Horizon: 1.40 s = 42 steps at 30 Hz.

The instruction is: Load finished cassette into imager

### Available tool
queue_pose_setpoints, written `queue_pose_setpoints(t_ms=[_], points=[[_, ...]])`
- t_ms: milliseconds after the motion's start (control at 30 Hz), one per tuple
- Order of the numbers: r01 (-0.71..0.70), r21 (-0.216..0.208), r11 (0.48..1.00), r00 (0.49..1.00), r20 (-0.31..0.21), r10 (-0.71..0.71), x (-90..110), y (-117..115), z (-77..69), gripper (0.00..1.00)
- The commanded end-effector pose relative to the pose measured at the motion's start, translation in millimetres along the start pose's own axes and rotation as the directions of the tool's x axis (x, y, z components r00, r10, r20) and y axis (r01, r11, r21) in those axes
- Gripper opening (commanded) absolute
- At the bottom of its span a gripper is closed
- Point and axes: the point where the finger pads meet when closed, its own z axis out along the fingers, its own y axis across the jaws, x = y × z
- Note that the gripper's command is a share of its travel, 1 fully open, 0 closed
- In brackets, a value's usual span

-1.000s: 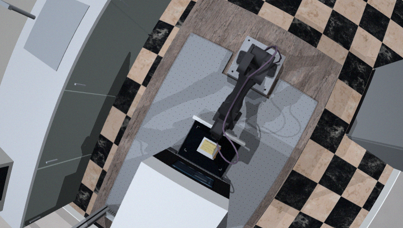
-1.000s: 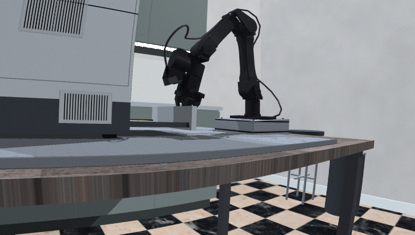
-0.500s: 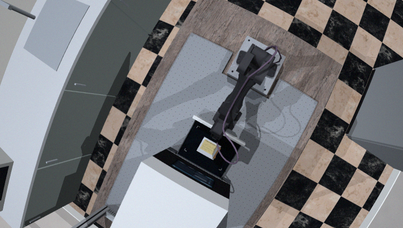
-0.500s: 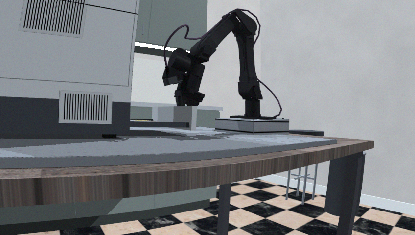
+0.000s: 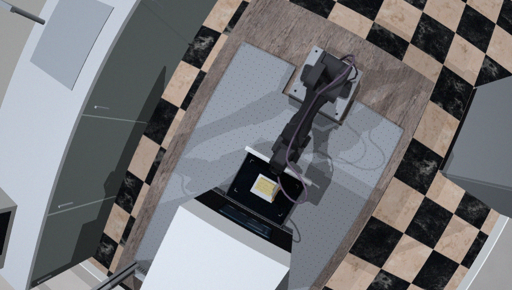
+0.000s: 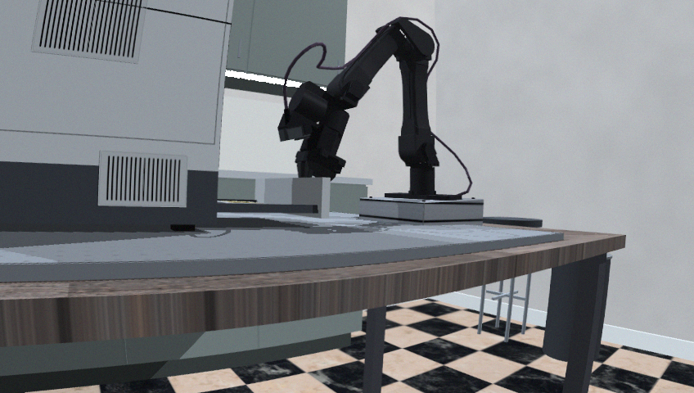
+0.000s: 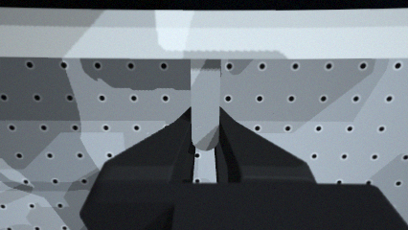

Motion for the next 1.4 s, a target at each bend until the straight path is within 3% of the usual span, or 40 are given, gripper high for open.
queue_pose_setpoints(t_ms=[0,933,1367], points=[[0.001,-0.012,1.0,0.996,0.09,0.0,-30,3,1.2,0.0],[0.006,-0.008,1.0,0.996,0.091,-0.005,-63,4,12.9,0.0],[0.006,-0.008,1.0,0.996,0.087,-0.006,-65,4,14.9,0.0]])
